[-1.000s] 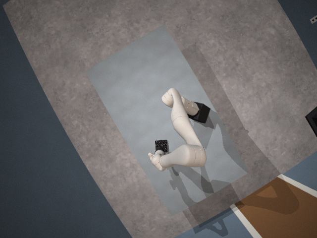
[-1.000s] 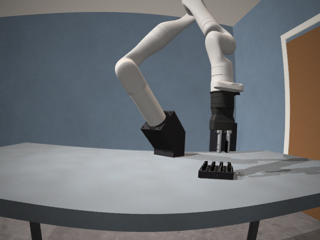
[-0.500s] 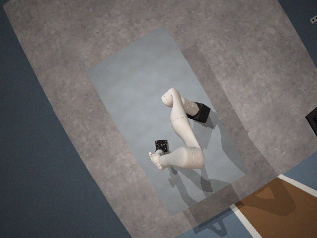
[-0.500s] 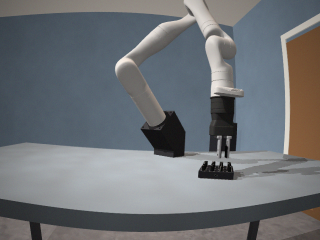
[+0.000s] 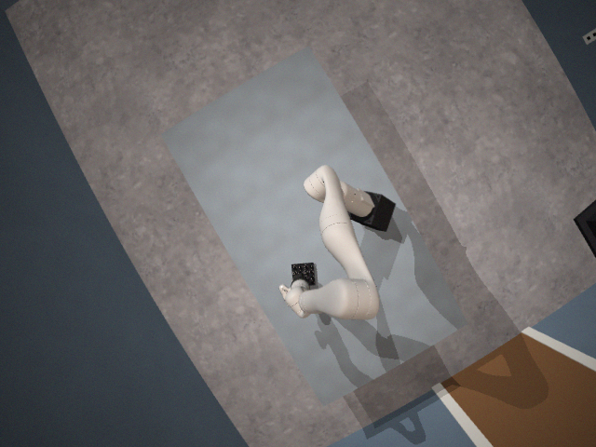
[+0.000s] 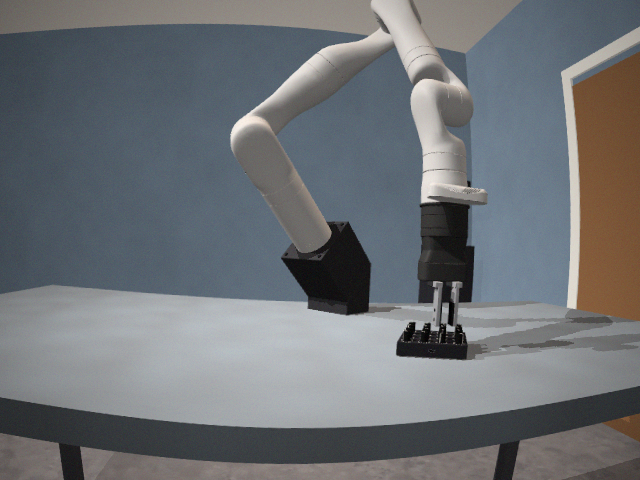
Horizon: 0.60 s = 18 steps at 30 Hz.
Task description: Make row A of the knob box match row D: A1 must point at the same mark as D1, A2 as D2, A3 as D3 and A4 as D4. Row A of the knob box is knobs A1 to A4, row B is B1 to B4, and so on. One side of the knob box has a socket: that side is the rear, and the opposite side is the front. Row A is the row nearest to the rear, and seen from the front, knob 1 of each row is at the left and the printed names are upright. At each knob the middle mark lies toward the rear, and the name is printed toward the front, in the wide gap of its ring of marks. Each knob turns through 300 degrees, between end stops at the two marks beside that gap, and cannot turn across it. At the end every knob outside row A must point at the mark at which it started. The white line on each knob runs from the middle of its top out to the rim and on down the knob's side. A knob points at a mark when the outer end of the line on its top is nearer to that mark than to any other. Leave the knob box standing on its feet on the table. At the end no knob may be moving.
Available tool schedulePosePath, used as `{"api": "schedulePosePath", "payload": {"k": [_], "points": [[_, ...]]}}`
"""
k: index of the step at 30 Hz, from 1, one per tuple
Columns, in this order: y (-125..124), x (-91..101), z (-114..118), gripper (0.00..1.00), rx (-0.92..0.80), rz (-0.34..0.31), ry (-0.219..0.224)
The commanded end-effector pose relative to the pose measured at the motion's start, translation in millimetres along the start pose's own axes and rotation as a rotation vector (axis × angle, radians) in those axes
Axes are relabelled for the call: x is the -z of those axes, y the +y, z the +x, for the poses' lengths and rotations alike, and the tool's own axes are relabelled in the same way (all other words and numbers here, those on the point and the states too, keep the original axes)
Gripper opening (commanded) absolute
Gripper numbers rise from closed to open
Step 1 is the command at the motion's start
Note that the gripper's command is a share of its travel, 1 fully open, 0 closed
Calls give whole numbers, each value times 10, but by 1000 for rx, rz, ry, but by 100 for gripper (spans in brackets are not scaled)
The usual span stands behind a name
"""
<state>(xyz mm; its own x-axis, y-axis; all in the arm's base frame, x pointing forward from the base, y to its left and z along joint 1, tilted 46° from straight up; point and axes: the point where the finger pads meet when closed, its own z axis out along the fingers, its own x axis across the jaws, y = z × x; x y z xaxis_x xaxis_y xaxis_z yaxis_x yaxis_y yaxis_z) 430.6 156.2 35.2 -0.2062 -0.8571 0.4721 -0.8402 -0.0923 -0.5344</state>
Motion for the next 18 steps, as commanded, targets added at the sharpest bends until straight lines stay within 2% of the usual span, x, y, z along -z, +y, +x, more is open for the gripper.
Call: {"api": "schedulePosePath", "payload": {"k": [1,18], "points": [[-4,-24,11,46,-2,-1,2],[-4,-49,12,46,-2,-1,2]]}}
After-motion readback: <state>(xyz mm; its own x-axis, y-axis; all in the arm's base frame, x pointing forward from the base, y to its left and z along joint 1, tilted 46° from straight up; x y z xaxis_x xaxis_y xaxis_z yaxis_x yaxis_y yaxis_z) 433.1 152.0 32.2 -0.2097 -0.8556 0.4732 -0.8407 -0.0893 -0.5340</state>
